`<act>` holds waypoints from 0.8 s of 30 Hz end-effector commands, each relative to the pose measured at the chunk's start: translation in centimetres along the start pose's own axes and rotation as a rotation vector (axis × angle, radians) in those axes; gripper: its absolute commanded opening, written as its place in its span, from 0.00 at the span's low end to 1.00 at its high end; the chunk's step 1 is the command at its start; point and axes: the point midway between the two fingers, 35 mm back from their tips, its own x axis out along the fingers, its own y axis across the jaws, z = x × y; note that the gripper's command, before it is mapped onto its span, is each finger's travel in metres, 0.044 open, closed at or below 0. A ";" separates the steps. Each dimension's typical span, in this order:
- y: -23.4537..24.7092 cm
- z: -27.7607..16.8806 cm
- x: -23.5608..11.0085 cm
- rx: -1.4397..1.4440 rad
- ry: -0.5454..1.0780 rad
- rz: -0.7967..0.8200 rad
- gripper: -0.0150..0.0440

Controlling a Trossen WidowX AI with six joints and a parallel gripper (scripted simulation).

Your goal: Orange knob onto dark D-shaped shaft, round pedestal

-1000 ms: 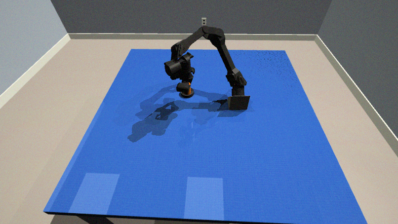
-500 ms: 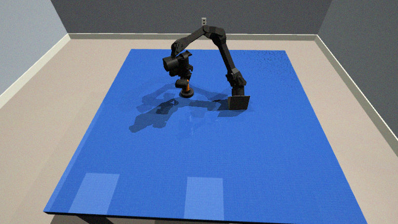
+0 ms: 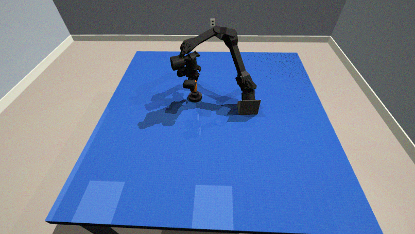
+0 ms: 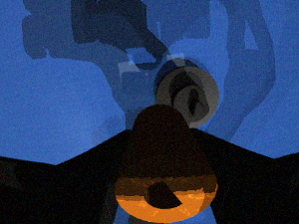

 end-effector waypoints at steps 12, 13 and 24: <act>-3.9 0.3 1.1 0.003 -0.006 -0.018 0.25; -3.9 0.3 1.2 0.003 -0.006 -0.018 0.25; -4.0 0.3 3.6 0.003 -0.007 -0.019 0.25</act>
